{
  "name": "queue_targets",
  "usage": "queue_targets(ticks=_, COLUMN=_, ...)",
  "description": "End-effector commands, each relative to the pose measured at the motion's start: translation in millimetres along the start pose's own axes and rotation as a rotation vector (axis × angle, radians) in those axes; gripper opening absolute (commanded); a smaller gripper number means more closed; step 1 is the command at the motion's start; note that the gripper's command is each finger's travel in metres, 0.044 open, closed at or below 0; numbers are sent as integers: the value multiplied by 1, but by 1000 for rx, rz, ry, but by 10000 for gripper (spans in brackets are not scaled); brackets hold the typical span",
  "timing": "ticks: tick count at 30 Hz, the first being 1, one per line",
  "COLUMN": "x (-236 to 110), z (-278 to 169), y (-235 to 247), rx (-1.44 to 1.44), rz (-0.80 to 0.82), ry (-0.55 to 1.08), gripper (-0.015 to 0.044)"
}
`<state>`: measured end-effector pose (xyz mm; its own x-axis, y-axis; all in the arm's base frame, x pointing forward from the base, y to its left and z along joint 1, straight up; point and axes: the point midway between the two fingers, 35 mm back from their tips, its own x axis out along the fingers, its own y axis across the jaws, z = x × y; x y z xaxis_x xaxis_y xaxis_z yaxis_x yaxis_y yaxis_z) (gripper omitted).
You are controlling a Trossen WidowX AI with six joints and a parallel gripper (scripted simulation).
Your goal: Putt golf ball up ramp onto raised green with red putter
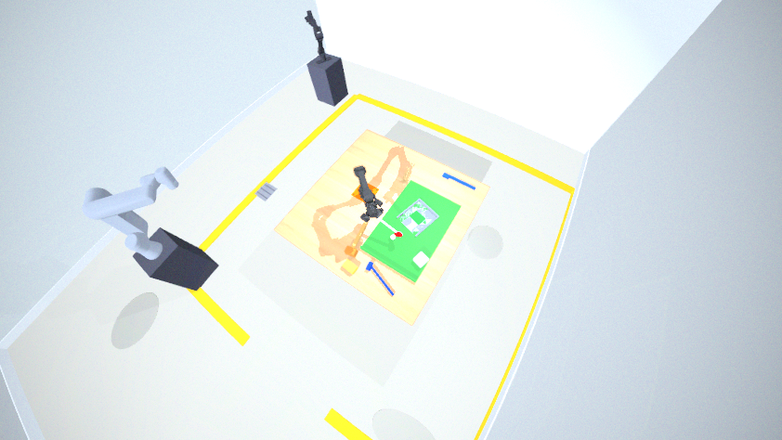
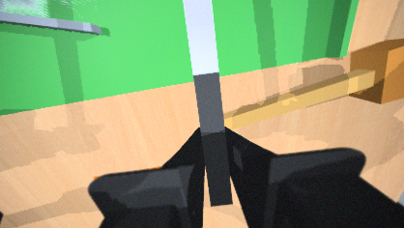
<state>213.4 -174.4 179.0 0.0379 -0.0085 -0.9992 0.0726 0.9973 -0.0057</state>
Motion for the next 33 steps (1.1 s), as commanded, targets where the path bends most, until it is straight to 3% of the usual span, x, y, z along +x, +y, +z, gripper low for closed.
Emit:
queue_targets(ticks=1, x=-2, z=-12, y=-13, rx=87, rz=-7, ry=7, gripper=0)
queue_targets(ticks=11, x=-3, z=-32, y=-32, rx=220, rz=-15, ry=25, gripper=0)
queue_targets(ticks=33, x=45, z=-33, y=-33, rx=220, rz=-15, ry=24, gripper=0)
